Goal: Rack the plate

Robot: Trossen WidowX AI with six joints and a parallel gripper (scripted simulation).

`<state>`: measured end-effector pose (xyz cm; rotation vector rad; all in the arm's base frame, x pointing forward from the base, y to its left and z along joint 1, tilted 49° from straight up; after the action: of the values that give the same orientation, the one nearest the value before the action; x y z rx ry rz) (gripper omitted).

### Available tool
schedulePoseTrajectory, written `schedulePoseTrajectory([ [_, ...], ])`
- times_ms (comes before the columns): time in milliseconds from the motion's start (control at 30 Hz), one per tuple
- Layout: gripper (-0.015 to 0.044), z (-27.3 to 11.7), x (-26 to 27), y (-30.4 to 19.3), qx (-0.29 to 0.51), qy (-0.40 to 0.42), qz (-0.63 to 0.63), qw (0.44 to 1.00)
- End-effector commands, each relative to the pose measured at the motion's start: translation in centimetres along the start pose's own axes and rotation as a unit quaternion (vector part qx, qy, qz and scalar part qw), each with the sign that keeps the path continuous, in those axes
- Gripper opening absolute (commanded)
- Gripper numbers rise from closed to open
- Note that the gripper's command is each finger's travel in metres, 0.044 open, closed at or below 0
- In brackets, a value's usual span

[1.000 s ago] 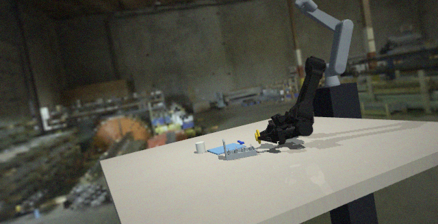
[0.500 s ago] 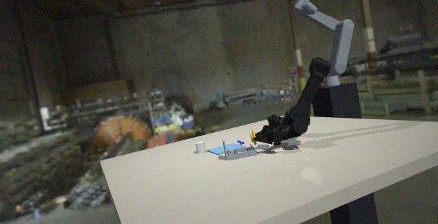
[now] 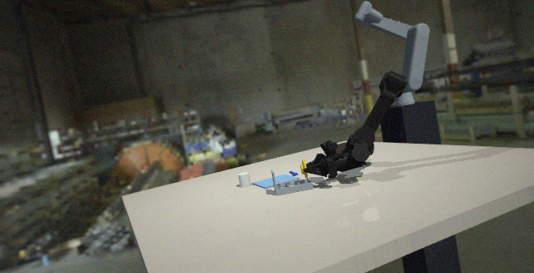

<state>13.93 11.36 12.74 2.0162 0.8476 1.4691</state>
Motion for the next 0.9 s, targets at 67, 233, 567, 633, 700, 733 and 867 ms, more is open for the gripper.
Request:
schedulePoseTrajectory([
  [67,0.0000,1.0,-0.1,0.0,0.000,-0.001,-0.001,1.000],
  [233,0.0000,1.3,-0.1,-0.1,0.000,-0.001,-0.001,1.000],
  [567,0.0000,1.5,-0.1,-1.6,0.003,-0.003,-0.004,1.000],
  [633,0.0000,1.5,-0.1,-1.6,0.003,-0.003,-0.004,1.000],
  [700,0.0000,1.5,-0.1,-1.6,0.003,-0.003,-0.004,1.000],
  [733,0.0000,1.5,-0.1,-1.6,0.003,-0.003,-0.004,1.000],
  [867,0.0000,1.5,-0.1,-1.6,0.003,-0.003,-0.004,1.000],
])
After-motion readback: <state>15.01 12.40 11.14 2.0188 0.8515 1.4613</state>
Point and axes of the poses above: the point midway between the two fingers, 35 mm back from their tips, its own z axis out along the fingers, its own x axis across the jaws, y = z × x, the point moved 10 cm from there along -z, back along the fingers, and after that the axes turned 6 degrees about -z, right-handed, at the moved point
